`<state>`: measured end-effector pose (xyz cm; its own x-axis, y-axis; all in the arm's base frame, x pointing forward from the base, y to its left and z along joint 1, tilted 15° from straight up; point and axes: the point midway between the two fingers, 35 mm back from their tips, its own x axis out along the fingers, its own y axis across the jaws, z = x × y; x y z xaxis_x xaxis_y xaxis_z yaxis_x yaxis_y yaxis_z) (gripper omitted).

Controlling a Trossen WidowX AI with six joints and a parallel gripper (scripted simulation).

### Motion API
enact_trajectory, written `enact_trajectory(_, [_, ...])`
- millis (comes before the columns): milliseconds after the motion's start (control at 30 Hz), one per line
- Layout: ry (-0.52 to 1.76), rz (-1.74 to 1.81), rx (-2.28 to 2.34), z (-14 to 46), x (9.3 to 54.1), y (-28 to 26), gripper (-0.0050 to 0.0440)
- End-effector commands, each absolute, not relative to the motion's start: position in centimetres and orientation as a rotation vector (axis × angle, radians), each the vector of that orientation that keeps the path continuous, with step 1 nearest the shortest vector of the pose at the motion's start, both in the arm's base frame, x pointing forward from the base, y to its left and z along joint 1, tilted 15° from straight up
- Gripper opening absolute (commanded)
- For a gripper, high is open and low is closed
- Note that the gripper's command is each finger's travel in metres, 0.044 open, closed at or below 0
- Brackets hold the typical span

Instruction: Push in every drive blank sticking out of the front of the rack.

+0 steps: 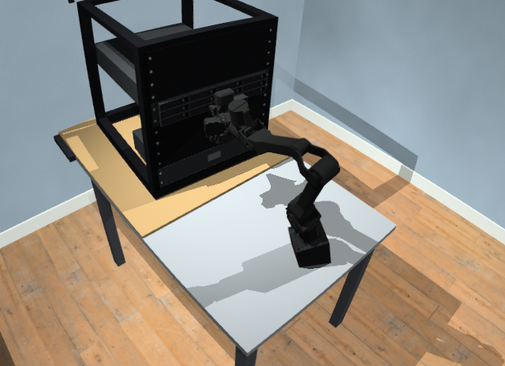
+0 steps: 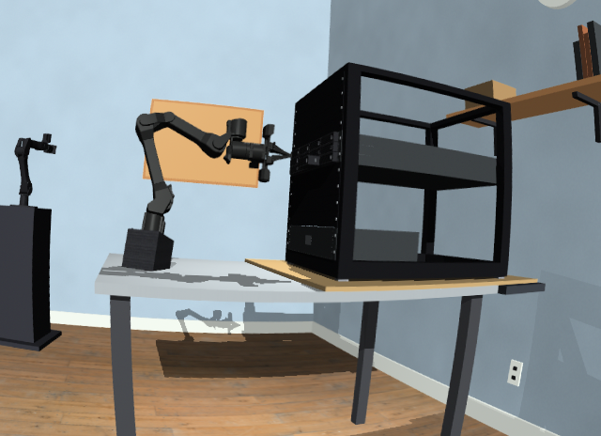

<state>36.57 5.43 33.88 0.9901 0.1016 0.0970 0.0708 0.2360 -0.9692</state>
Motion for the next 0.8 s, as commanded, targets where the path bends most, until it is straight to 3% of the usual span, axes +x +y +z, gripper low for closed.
enact_trajectory(0, [-0.168, 0.007, -1.329, 34.9, 37.2, 5.4, -0.0050])
enact_trajectory(767, [-0.168, 0.007, -1.329, 35.1, 38.3, 5.5, -0.0050])
